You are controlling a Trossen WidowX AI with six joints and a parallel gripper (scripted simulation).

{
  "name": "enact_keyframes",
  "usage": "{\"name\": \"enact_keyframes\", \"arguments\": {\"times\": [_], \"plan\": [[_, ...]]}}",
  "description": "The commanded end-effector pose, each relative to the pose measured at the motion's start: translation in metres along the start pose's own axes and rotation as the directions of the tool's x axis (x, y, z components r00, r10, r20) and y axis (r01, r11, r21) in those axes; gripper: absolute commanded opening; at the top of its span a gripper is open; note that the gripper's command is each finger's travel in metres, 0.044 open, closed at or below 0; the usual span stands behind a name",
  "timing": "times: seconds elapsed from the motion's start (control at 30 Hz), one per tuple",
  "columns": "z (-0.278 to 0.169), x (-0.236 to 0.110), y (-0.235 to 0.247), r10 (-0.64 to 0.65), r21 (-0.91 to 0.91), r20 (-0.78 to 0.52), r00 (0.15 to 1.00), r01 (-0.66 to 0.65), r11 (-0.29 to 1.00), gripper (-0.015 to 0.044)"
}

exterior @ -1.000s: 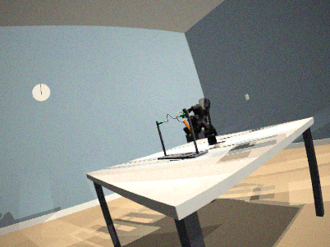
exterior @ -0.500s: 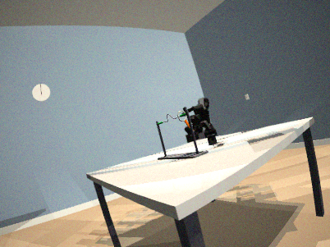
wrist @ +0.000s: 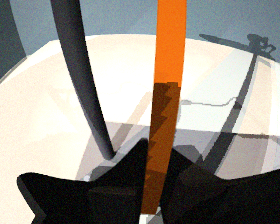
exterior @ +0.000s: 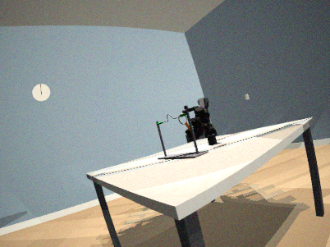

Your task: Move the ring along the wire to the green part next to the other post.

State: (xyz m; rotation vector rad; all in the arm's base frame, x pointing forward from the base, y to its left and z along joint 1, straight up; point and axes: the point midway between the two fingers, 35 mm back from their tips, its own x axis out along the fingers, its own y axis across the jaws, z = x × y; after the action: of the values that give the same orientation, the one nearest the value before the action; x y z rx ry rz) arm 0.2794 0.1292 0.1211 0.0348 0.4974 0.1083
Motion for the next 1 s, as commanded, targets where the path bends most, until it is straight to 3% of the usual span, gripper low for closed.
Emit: {"name": "enact_keyframes", "arguments": {"times": [0.0, 0.5, 0.87, 0.97], "plan": [[-0.0011, 0.0007, -0.0005, -0.003, 0.007, 0.003, 1.000, 0.003, 1.000, -0.0150], [-0.0011, 0.0007, -0.0005, -0.003, 0.007, 0.003, 1.000, 0.003, 1.000, -0.0150], [-0.0008, 0.0002, 0.0001, 0.000, 0.001, 0.002, 1.000, 0.000, 1.000, 0.0139], [-0.0006, -0.0038, 0.0006, 0.000, 0.002, 0.001, 1.000, 0.000, 1.000, 0.0160]]}}
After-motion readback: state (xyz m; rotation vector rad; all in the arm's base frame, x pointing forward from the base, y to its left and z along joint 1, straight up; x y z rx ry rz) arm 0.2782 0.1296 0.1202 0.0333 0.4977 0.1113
